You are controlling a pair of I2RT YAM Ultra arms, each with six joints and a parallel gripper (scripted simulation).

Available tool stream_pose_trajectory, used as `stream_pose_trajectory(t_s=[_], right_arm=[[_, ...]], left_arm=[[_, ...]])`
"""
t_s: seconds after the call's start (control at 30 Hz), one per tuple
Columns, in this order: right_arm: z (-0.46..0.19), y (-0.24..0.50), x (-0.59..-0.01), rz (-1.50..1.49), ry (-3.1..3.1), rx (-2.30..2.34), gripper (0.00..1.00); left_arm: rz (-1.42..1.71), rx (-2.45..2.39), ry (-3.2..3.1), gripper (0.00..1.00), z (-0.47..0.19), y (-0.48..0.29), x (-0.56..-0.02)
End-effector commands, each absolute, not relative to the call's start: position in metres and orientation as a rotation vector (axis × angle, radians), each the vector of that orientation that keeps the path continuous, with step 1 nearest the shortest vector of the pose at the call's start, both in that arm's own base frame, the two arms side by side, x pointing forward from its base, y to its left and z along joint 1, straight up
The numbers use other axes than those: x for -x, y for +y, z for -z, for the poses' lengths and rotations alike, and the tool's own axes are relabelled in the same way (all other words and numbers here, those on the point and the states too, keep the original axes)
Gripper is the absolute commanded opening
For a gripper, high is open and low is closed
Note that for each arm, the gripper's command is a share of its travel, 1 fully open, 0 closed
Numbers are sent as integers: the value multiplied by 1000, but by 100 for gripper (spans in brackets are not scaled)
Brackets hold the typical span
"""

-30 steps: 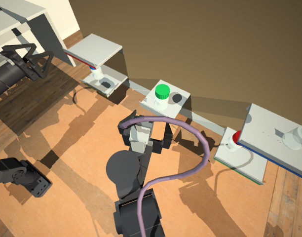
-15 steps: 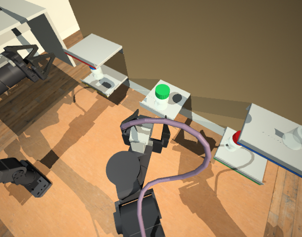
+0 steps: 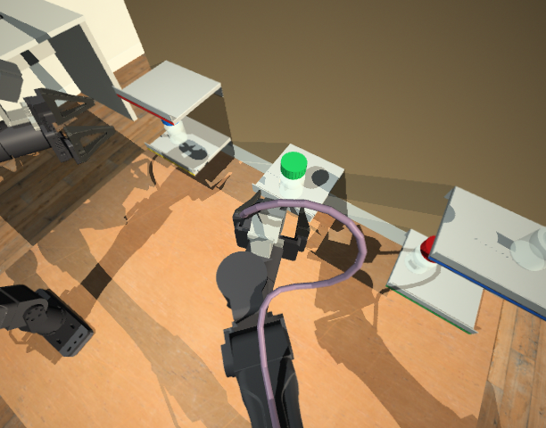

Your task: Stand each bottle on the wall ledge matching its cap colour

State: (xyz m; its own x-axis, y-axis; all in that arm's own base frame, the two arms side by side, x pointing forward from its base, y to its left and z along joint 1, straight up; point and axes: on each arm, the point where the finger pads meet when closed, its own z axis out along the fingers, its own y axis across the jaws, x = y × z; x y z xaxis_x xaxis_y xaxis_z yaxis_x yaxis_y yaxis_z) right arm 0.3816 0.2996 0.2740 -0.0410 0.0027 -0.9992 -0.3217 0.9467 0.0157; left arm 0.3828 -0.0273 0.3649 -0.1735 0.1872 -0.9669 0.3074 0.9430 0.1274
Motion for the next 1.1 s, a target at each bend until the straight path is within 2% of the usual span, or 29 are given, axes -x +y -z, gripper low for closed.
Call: stream_pose_trajectory(t_s=[0.0,0.3,0.63,1.07], right_arm=[[-273,305,-393,-294,1552,249,81],[-255,313,-416,-298,1542,245,81],[-227,318,-439,-261,1513,227,81],[-217,319,-440,-255,1538,235,81]], left_arm=[[239,-608,1825,89,-354,-48,-372],[446,-797,1812,89,-351,-63,-350],[775,-906,1632,89,-385,-69,-320],[772,-893,1606,89,-395,-59,-326]])
